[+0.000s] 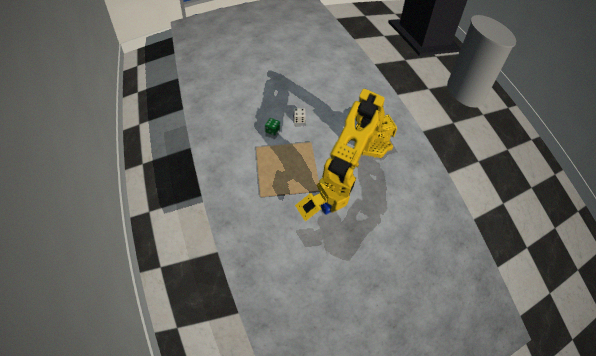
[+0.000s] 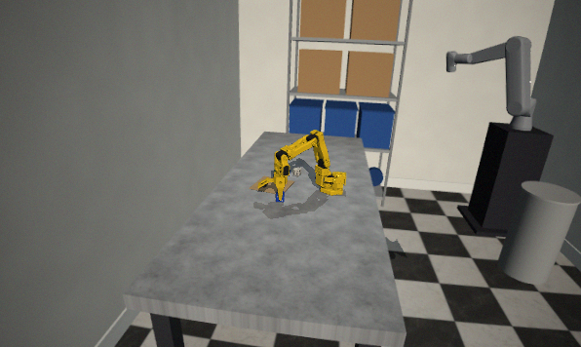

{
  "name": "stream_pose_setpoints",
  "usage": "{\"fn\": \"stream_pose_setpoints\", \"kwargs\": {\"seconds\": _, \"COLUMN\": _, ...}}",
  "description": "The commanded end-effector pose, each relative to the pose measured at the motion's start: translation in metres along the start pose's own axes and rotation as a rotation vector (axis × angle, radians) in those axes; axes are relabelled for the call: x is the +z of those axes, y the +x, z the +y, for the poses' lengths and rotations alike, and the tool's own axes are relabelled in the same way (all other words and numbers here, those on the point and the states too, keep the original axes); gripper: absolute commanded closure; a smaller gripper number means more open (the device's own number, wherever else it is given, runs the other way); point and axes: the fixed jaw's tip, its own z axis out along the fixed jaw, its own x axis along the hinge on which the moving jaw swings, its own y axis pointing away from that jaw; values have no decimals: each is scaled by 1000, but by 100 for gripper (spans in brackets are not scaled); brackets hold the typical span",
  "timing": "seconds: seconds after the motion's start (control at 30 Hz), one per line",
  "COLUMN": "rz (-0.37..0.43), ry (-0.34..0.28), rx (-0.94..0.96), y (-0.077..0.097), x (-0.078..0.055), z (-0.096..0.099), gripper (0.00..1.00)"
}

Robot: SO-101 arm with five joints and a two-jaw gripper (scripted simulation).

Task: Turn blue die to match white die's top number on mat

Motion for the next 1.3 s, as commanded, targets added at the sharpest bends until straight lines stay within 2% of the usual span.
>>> {"fn": "stream_pose_setpoints", "kwargs": {"seconds": 0.0, "rz": -92, "ry": -61, "rx": 0, "y": -12, "x": -20, "z": 7, "gripper": 100}}
{"fn": "stream_pose_setpoints", "kwargs": {"seconds": 0.27, "rz": -92, "ry": -61, "rx": 0, "y": -12, "x": -24, "z": 7, "gripper": 100}}
{"fn": "stream_pose_setpoints", "kwargs": {"seconds": 0.53, "rz": -92, "ry": -61, "rx": 0, "y": -12, "x": -45, "z": 7, "gripper": 100}}
{"fn": "stream_pose_setpoints", "kwargs": {"seconds": 0.6, "rz": -92, "ry": -61, "rx": 0, "y": -12, "x": -45, "z": 7, "gripper": 100}}
{"fn": "stream_pose_setpoints", "kwargs": {"seconds": 0.9, "rz": -92, "ry": -61, "rx": 0, "y": -8, "x": -67, "z": 6, "gripper": 100}}
{"fn": "stream_pose_setpoints", "kwargs": {"seconds": 1.27, "rz": -92, "ry": -61, "rx": 0, "y": -7, "x": -70, "z": 5, "gripper": 100}}
